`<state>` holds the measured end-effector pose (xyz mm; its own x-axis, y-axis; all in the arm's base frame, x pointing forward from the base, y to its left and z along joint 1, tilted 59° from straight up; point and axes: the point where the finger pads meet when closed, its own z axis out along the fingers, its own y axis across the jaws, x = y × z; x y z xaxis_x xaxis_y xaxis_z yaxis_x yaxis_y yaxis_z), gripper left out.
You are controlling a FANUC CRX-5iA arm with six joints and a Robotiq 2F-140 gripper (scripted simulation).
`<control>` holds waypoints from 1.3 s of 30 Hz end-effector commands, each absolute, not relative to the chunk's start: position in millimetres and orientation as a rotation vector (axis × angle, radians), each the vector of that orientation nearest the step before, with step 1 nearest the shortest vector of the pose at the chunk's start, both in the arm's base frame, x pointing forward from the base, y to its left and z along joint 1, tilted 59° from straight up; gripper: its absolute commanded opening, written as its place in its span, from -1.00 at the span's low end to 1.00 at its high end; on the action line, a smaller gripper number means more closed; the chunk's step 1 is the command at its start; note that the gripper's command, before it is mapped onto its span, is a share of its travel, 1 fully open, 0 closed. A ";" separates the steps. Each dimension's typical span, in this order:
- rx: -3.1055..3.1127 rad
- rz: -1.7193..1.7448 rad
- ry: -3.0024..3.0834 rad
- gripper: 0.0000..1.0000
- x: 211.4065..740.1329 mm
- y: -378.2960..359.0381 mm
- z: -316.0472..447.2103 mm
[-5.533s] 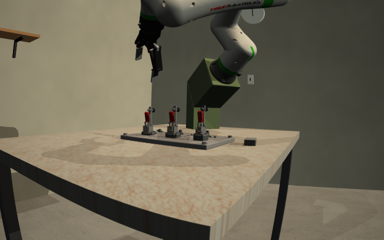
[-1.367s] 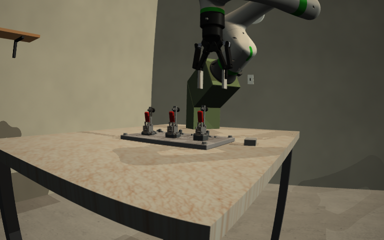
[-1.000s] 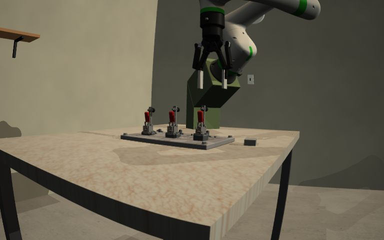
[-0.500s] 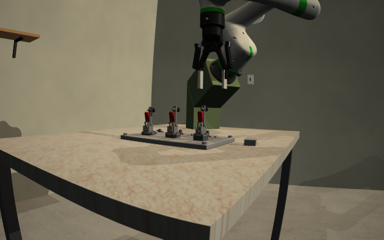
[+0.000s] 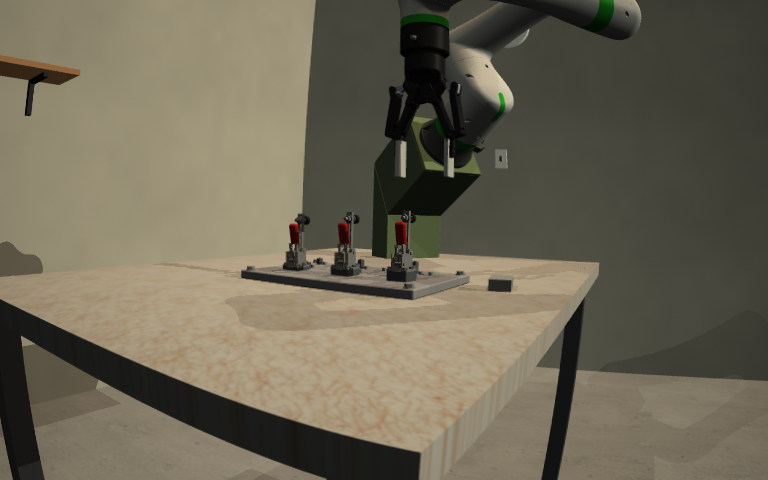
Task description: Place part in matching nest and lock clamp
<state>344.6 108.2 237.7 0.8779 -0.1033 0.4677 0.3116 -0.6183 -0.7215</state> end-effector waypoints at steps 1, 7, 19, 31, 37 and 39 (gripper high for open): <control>-2.161 -0.597 -0.149 0.16 344.5 107.6 238.1; -2.161 -0.596 -0.147 0.16 344.2 107.1 238.4; -2.161 -0.595 -0.147 0.16 343.8 107.5 239.0; -2.161 -0.595 -0.147 0.16 335.7 118.1 249.5; -2.161 -0.595 -0.147 0.16 324.8 132.5 263.6; -2.161 -0.595 -0.147 0.16 320.3 138.4 269.5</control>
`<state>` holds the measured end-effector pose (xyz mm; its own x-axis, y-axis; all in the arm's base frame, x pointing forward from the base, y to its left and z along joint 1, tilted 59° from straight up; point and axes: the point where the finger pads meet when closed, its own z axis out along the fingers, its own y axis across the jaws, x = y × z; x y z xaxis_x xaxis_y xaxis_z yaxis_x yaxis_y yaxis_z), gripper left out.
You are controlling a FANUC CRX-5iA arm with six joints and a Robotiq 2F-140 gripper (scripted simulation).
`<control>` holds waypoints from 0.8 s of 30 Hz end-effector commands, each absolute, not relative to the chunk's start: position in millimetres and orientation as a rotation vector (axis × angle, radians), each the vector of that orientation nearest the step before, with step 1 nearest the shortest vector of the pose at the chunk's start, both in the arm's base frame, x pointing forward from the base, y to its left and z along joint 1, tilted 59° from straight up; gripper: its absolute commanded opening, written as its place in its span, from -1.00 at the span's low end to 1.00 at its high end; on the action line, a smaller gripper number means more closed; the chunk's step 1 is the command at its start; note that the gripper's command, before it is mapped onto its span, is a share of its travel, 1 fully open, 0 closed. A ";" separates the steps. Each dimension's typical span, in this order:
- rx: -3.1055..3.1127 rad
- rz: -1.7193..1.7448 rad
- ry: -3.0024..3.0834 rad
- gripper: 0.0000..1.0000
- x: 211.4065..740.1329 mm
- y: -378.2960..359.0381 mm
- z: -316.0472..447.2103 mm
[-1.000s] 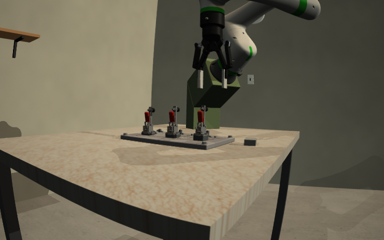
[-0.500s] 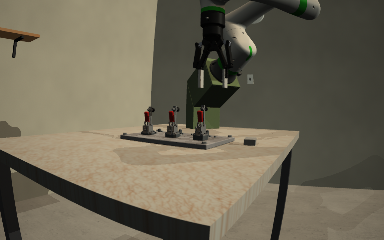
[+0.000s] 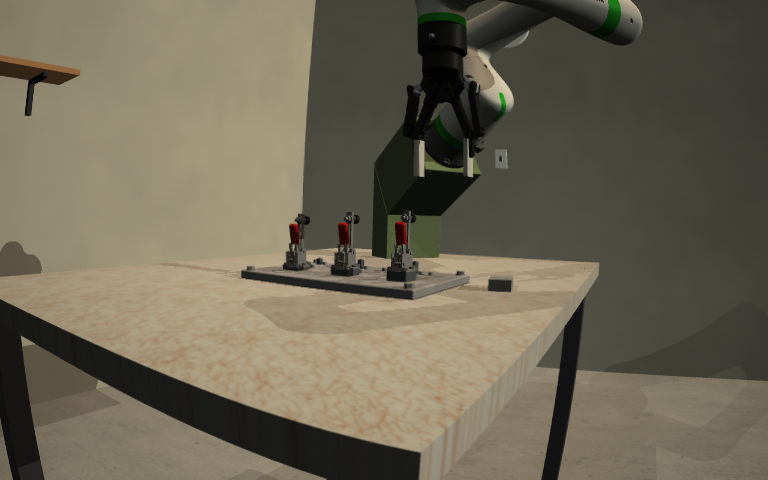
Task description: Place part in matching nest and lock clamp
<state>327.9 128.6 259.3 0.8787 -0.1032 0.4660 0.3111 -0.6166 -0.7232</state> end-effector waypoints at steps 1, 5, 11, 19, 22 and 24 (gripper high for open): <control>-2.161 -0.595 -0.147 0.16 317.9 141.6 272.6; -2.161 -0.595 -0.147 0.16 312.8 148.3 279.2; -2.161 -0.595 -0.147 0.16 297.9 168.0 298.6; -2.161 -0.595 -0.147 0.16 286.0 183.7 314.1; -2.161 -0.595 -0.147 0.16 283.6 186.9 317.1; -2.161 -0.595 -0.147 0.16 281.6 189.5 319.7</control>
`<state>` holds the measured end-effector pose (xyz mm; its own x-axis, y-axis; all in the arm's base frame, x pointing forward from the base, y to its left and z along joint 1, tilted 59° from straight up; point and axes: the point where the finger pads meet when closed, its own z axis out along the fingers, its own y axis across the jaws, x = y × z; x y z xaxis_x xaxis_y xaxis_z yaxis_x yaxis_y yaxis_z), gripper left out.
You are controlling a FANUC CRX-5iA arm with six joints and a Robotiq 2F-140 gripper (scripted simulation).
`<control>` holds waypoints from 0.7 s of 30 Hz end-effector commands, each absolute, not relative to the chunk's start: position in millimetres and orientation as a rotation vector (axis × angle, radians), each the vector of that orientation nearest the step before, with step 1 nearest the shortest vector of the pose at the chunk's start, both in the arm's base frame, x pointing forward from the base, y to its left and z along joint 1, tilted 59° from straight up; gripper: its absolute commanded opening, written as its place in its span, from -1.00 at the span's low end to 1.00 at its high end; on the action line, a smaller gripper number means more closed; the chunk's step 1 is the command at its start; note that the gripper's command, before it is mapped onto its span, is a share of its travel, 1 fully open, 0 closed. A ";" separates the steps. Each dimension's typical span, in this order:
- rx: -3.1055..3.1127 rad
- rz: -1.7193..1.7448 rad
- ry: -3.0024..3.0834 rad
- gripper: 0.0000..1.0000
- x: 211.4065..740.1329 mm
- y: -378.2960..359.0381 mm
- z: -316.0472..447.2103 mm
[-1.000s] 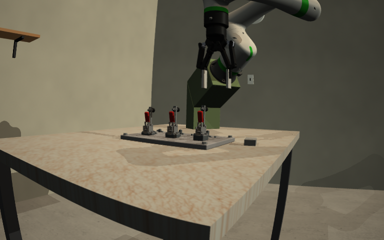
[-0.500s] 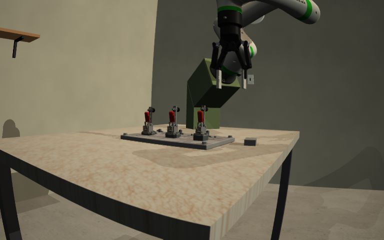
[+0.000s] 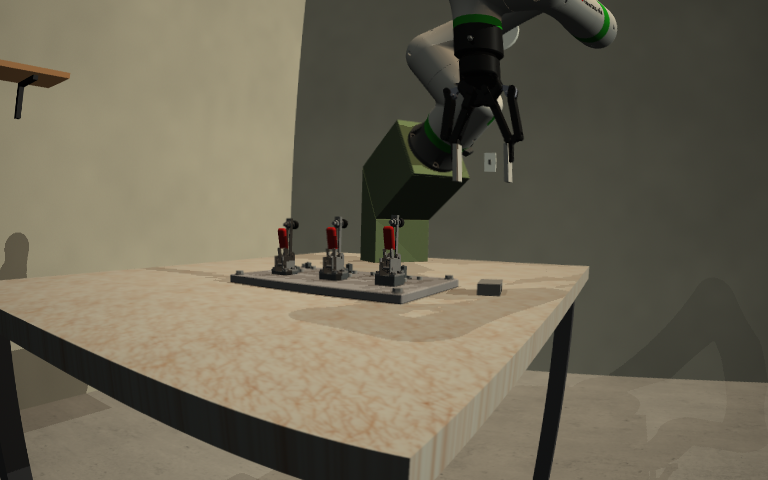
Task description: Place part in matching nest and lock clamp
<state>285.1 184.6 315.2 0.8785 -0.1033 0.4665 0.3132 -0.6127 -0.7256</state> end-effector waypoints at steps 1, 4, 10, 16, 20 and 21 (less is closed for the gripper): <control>-2.161 -0.595 -0.147 0.16 280.8 190.6 320.8; -2.161 -0.595 -0.147 0.16 278.7 193.3 323.5; -2.161 -0.595 -0.147 0.16 276.5 196.2 326.3; -2.161 -0.595 -0.147 0.16 276.1 196.7 326.9; -2.161 -0.595 -0.147 0.16 276.1 196.8 326.9; -2.161 -0.595 -0.147 0.16 276.1 196.8 326.9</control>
